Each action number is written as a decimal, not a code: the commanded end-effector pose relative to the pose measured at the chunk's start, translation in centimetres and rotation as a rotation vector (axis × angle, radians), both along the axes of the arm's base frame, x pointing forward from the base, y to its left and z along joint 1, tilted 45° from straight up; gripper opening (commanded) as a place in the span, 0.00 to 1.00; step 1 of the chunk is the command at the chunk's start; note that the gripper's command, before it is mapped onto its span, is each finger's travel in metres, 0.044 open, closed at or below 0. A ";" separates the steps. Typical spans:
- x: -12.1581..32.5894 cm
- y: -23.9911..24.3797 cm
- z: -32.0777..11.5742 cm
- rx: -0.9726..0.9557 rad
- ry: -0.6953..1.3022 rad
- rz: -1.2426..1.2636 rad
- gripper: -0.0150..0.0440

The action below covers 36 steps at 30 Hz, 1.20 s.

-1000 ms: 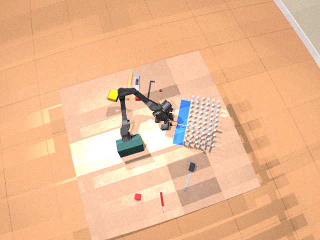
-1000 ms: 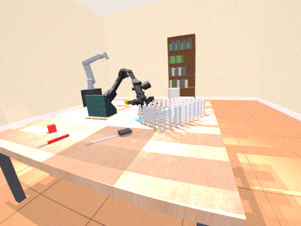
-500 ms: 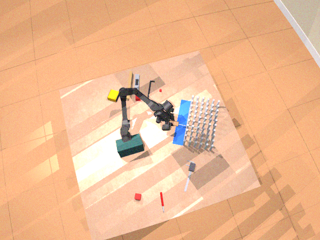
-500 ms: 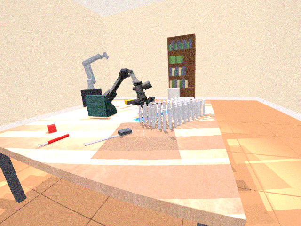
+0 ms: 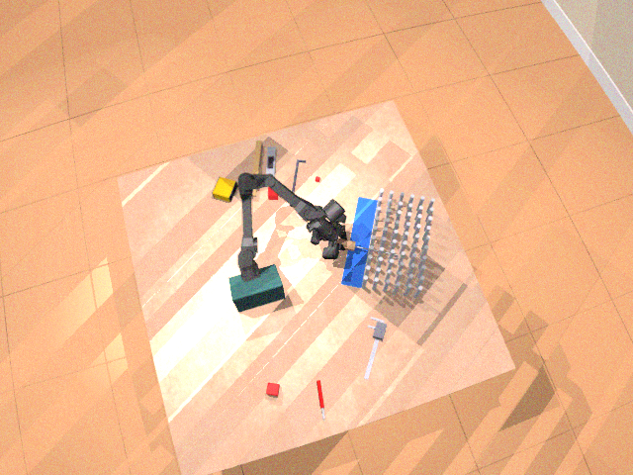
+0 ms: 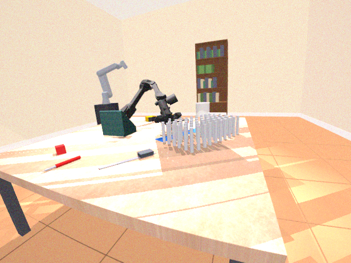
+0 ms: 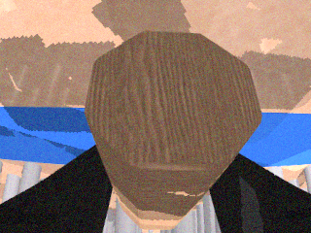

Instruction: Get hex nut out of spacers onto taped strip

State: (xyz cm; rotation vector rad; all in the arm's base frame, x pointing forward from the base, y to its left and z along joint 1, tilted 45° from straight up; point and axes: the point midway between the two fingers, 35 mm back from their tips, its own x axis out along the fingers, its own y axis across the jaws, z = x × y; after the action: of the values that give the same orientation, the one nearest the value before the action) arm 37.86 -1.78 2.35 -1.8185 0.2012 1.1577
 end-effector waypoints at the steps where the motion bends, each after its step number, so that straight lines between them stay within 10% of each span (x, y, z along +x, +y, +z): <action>1: 0.4 -0.3 0.2 -0.003 -0.013 0.000 0.25; 36: 0.0 1.2 -1.1 -0.001 -0.008 -0.004 0.25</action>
State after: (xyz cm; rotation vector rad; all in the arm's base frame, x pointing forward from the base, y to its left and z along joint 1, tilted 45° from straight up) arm 38.02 -0.60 1.06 -1.8197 0.1972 1.1544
